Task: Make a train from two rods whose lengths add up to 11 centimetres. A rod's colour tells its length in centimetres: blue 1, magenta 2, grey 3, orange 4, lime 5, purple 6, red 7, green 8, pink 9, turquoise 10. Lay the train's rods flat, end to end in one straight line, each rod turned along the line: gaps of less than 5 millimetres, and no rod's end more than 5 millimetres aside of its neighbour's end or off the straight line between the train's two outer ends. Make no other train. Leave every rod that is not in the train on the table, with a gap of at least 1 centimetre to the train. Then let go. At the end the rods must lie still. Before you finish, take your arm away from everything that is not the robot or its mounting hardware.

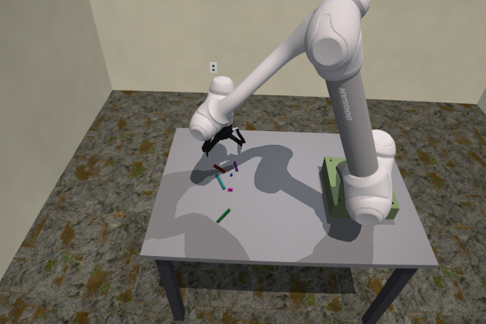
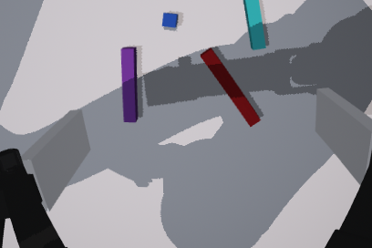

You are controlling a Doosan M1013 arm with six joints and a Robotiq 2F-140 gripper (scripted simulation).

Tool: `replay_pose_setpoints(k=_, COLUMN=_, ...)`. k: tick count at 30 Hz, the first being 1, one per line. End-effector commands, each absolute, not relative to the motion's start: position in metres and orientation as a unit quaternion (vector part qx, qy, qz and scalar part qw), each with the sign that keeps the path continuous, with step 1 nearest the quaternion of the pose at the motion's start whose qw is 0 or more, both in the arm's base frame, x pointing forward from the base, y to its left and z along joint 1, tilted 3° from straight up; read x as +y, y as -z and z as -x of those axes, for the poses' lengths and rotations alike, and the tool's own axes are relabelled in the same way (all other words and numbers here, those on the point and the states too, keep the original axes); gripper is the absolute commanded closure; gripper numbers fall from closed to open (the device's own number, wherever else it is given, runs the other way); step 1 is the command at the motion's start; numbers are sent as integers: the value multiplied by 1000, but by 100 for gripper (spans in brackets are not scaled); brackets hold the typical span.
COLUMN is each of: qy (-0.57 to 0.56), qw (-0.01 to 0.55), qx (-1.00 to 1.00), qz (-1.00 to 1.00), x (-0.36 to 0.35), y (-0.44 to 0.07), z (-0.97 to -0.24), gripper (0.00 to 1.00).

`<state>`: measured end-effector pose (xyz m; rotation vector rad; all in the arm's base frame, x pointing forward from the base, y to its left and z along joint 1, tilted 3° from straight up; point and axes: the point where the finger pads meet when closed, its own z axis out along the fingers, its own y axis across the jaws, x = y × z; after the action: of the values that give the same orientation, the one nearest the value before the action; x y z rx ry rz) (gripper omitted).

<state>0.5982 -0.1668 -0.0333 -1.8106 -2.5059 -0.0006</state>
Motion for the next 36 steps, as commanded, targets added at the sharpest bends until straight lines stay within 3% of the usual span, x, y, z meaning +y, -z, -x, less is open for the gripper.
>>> replay_pose_setpoints(k=1, qy=5, qw=26, qx=-845, qz=534, x=-160, y=35, z=-598, gripper=0)
replay_pose_setpoints(k=17, qy=13, qw=22, qx=-976, qz=215, x=-119, y=34, z=-606, gripper=0)
replay_pose_setpoints(k=36, qy=20, qw=16, qx=-990, qz=-139, x=-77, y=32, z=-612, gripper=0)
